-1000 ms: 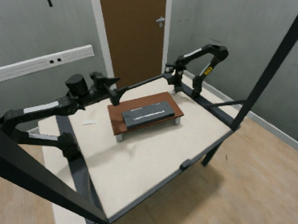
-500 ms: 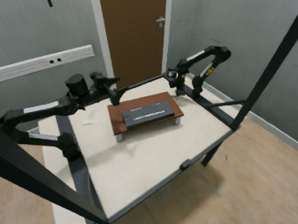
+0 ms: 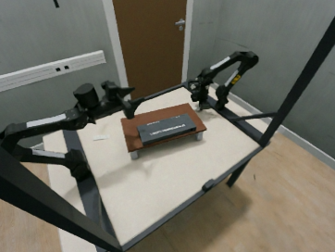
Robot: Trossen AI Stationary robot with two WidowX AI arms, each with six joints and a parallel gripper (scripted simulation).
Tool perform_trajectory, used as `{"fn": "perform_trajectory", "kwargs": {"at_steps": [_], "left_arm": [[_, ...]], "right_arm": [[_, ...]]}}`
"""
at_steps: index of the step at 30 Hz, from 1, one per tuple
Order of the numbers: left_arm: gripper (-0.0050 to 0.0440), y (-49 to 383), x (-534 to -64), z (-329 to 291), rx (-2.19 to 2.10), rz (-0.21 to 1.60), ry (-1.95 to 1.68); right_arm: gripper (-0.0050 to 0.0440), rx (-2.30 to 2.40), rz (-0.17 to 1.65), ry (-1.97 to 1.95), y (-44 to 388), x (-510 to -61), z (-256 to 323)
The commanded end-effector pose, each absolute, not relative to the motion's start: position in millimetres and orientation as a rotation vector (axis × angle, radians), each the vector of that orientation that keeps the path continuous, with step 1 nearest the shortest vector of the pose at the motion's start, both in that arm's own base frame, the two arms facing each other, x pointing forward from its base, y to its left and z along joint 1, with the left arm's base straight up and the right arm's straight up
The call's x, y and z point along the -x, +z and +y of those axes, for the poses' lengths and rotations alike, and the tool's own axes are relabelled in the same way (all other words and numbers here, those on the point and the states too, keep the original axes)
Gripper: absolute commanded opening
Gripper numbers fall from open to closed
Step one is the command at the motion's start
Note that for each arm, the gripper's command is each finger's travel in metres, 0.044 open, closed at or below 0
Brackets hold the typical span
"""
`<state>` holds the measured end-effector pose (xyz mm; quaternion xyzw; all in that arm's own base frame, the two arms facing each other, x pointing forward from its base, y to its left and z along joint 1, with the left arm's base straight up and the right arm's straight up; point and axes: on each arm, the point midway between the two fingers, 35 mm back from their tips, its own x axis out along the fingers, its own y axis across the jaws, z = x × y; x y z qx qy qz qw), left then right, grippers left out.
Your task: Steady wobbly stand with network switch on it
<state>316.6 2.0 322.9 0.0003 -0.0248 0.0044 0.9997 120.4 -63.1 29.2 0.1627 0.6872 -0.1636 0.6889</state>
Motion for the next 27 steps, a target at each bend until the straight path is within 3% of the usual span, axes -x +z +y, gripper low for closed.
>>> {"fn": "perform_trajectory", "kwargs": {"at_steps": [1,27], "left_arm": [[0.04,341.5,-312.3,2.3,-0.006,-0.096,0.009],[0.04,341.5,-312.3,2.3,-0.006,-0.096,0.009]], "right_arm": [[-0.005,-0.332,1.525,-0.325,31.7,-128.0,-56.8],[-0.005,-0.161,1.548,-0.172,31.8,-135.6,-32.4]]}}
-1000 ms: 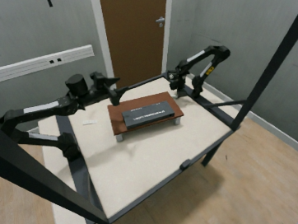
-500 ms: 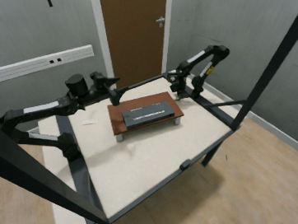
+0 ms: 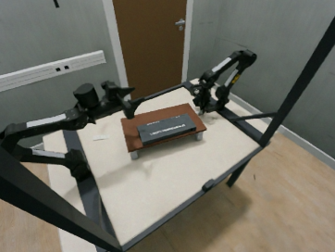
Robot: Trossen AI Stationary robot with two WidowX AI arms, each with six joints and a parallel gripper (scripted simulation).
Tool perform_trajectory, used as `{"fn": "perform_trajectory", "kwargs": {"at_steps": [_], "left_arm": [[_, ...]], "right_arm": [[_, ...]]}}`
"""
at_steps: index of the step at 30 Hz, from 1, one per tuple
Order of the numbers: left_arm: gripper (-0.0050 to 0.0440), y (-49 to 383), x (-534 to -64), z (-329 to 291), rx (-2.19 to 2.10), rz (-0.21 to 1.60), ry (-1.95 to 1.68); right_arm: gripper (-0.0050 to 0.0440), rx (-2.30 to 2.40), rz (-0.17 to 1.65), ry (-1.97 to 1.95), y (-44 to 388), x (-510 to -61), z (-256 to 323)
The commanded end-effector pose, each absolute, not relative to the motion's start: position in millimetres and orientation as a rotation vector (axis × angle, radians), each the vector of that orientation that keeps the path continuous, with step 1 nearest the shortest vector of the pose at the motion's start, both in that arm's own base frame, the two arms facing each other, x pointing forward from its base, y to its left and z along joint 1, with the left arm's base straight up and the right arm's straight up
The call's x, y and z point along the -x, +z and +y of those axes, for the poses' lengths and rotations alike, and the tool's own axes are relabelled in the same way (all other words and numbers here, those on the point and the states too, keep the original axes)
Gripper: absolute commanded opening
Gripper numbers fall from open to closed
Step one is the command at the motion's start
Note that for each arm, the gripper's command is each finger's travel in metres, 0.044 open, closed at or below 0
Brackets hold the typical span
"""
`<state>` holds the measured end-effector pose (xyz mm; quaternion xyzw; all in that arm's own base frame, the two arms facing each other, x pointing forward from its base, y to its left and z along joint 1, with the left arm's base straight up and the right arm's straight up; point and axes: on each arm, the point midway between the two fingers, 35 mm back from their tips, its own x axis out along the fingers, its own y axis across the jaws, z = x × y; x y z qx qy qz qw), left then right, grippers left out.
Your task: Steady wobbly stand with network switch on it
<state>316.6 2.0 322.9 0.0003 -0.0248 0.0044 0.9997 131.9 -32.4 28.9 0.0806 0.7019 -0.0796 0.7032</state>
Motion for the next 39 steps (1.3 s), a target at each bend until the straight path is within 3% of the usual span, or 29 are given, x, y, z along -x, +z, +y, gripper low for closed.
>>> {"fn": "perform_trajectory", "kwargs": {"at_steps": [1,31,32,39], "left_arm": [[0.04,341.5,-312.3,2.3,-0.006,-0.096,0.009],[0.04,341.5,-312.3,2.3,-0.006,-0.096,0.009],[0.04,341.5,-312.3,2.3,-0.006,-0.096,0.009],[0.04,341.5,-312.3,2.3,-0.006,-0.096,0.009]], "right_arm": [[-0.005,-0.168,1.547,-0.179,31.7,-135.1,-33.7],[-0.005,-0.184,1.547,-0.173,17.6,-134.7,-33.2],[0.019,-0.178,1.516,-0.175,26.1,-141.7,-34.8],[0.019,-0.178,1.517,-0.176,26.0,-141.5,-34.8]]}}
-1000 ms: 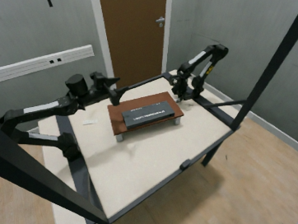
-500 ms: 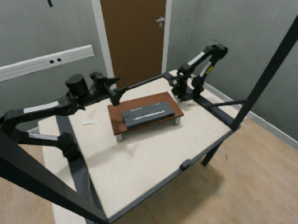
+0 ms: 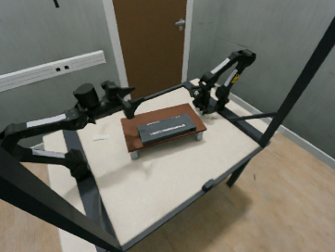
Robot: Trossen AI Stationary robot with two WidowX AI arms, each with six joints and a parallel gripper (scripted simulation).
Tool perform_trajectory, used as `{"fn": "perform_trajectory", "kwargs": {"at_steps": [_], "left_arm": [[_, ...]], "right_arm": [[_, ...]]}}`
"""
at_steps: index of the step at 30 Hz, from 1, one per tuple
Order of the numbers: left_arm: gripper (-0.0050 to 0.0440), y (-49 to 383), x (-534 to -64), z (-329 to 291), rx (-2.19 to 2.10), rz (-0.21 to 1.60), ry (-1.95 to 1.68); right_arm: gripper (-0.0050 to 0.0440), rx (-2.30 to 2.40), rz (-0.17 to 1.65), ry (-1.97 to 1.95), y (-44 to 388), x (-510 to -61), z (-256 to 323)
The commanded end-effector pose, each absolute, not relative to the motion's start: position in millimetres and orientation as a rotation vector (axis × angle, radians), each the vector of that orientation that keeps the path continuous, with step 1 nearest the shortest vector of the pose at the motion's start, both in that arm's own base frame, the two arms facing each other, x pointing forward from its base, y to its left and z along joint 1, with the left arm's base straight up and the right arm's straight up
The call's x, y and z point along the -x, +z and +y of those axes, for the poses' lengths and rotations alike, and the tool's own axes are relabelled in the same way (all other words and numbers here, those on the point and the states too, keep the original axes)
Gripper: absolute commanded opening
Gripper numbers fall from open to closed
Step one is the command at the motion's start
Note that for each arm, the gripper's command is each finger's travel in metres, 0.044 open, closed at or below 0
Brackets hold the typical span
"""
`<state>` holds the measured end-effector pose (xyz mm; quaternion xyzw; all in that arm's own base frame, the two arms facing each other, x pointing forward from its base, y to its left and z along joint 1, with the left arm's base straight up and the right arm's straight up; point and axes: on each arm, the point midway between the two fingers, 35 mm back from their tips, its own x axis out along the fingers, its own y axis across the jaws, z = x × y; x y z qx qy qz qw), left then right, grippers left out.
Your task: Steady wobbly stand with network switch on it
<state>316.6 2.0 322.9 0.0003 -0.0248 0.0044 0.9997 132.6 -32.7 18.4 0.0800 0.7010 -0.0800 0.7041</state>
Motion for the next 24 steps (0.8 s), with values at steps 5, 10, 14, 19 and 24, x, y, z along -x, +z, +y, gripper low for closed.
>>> {"fn": "perform_trajectory", "kwargs": {"at_steps": [5,10,14,19,24], "left_arm": [[0.04,341.5,-312.3,2.3,-0.006,-0.096,0.009],[0.04,341.5,-312.3,2.3,-0.006,-0.096,0.009],[0.04,341.5,-312.3,2.3,-0.006,-0.096,0.009],[0.04,341.5,-312.3,2.3,-0.006,-0.096,0.009],[0.04,341.5,-312.3,2.3,-0.006,-0.096,0.009]], "right_arm": [[0.019,-0.178,1.517,-0.176,26.0,-141.5,-34.8],[0.019,-0.178,1.517,-0.176,26.0,-141.5,-34.8],[0.019,-0.178,1.517,-0.176,26.0,-141.5,-34.8],[0.019,-0.178,1.516,-0.176,31.7,-141.4,-34.8],[0.019,-0.178,1.514,-0.176,36.6,-141.7,-34.9]]}}
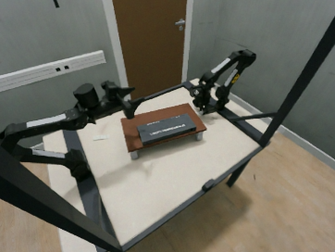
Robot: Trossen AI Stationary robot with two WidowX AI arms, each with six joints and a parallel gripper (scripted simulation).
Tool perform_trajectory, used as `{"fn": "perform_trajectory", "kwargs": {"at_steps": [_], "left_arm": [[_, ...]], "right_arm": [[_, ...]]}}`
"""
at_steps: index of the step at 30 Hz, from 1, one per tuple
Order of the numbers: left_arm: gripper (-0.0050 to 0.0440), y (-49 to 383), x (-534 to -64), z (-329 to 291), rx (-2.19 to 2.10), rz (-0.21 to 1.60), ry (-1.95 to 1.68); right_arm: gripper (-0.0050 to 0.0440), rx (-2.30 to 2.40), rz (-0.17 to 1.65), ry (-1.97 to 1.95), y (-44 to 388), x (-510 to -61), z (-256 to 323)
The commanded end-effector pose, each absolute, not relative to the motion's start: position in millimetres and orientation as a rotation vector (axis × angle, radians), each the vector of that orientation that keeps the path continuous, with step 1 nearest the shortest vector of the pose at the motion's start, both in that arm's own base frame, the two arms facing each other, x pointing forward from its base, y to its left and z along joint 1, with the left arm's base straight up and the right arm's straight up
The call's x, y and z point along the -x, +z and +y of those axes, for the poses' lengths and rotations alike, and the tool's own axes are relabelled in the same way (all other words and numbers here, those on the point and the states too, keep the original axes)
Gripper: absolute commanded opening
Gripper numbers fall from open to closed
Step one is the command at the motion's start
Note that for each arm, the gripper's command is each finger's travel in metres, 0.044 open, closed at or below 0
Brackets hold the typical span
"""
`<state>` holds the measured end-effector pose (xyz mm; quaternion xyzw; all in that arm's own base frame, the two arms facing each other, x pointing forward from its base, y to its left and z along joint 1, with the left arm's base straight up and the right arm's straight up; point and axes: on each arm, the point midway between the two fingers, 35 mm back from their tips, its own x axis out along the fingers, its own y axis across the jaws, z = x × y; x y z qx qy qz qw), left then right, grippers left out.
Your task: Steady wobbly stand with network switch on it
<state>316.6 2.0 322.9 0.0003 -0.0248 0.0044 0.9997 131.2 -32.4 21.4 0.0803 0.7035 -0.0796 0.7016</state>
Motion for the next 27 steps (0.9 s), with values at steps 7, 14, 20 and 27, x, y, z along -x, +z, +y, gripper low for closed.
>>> {"fn": "perform_trajectory", "kwargs": {"at_steps": [7,14,20,27], "left_arm": [[0.04,341.5,-312.3,2.3,-0.006,-0.096,0.009],[0.04,341.5,-312.3,2.3,-0.006,-0.096,0.009],[0.04,341.5,-312.3,2.3,-0.006,-0.096,0.009],[0.04,341.5,-312.3,2.3,-0.006,-0.096,0.009]], "right_arm": [[0.019,-0.177,1.509,-0.176,57.3,-141.8,-35.0],[0.019,-0.179,1.519,-0.176,67.5,-139.6,-34.5],[0.019,-0.178,1.506,-0.177,101.8,-140.4,-34.9],[0.019,-0.181,1.527,-0.176,85.6,-137.9,-34.2]]}}
